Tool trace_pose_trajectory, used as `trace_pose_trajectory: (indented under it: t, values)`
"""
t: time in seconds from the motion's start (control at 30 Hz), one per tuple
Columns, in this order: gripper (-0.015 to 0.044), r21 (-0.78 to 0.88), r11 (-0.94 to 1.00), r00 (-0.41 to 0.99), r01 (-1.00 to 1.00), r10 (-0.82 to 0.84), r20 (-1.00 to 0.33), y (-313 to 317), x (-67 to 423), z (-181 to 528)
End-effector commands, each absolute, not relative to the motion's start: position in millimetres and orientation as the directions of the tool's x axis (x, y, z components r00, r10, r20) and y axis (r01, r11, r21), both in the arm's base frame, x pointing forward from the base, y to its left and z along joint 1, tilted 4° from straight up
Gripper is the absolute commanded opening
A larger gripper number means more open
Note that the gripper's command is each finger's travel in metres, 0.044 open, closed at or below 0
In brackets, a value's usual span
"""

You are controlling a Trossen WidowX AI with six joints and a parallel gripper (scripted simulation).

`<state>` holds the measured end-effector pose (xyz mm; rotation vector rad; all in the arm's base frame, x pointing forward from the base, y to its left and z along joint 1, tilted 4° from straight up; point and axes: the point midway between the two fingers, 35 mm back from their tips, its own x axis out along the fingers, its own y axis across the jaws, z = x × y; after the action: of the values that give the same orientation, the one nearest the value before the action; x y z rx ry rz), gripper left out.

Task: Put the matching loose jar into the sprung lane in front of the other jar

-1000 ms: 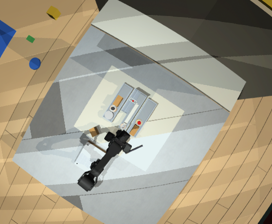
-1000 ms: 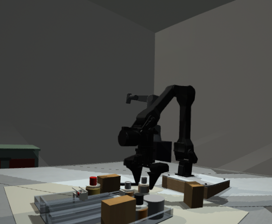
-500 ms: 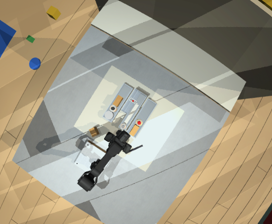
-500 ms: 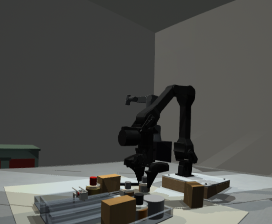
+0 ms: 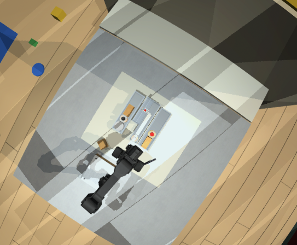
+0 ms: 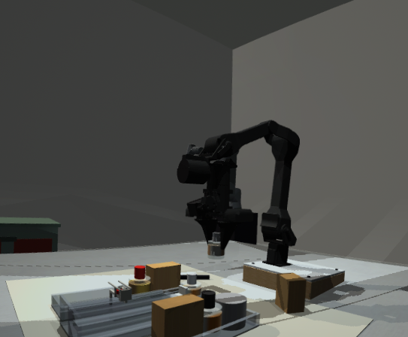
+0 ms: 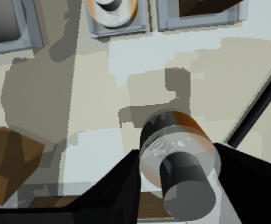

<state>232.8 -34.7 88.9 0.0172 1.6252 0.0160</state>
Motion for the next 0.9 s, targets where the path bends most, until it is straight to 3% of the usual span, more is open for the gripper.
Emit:
trace_pose_trajectory:
  t: [0.0,0.6,0.87]
  values:
    - [0.0,0.016,1.0,-0.048,-0.002,0.016,-0.999,-37,230,108]
    - [0.0,0.02,1.0,-0.043,0.001,0.02,-0.999,0,286,58]
    - [0.0,0.02,1.0,-0.043,0.001,0.02,-0.999,2,288,46]
